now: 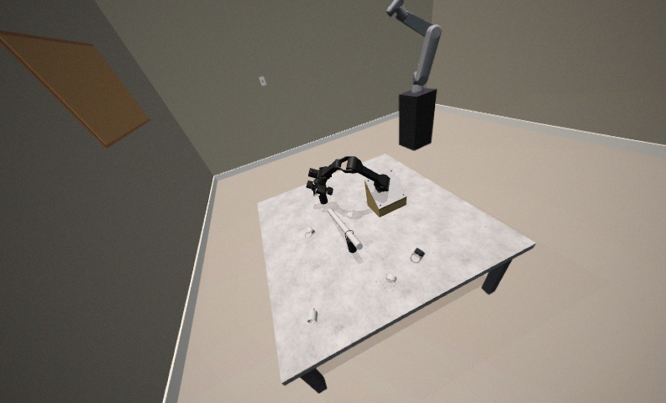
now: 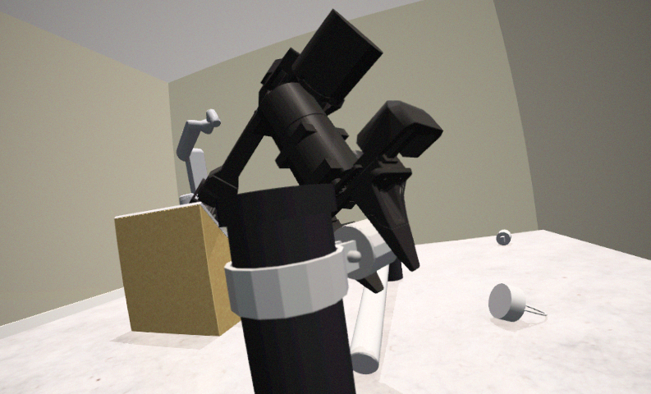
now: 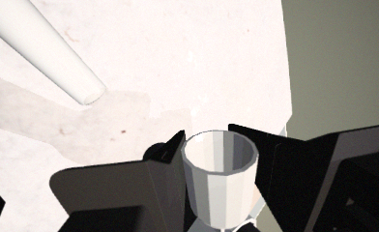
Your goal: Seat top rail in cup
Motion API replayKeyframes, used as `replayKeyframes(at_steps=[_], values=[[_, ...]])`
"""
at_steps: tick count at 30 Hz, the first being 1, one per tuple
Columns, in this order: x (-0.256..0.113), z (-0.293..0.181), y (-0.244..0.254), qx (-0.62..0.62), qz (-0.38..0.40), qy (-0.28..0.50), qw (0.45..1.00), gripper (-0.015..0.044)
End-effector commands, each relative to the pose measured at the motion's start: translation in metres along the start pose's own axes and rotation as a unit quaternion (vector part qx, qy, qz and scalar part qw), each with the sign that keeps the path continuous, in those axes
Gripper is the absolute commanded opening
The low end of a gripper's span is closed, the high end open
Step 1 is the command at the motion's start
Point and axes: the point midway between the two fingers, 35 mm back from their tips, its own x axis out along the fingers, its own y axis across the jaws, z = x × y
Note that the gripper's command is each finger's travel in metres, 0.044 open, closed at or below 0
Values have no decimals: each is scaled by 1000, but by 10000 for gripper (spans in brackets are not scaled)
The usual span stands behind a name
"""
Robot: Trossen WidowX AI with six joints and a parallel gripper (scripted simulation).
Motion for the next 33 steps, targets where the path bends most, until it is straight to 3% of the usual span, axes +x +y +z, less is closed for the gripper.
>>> replayKeyframes(at_steps=[1, 33], values=[[-1, 0, 4, -19, -1, -9, 1000, 0], [-13, -5, 25, -135, 0, -75, 988, 0]])
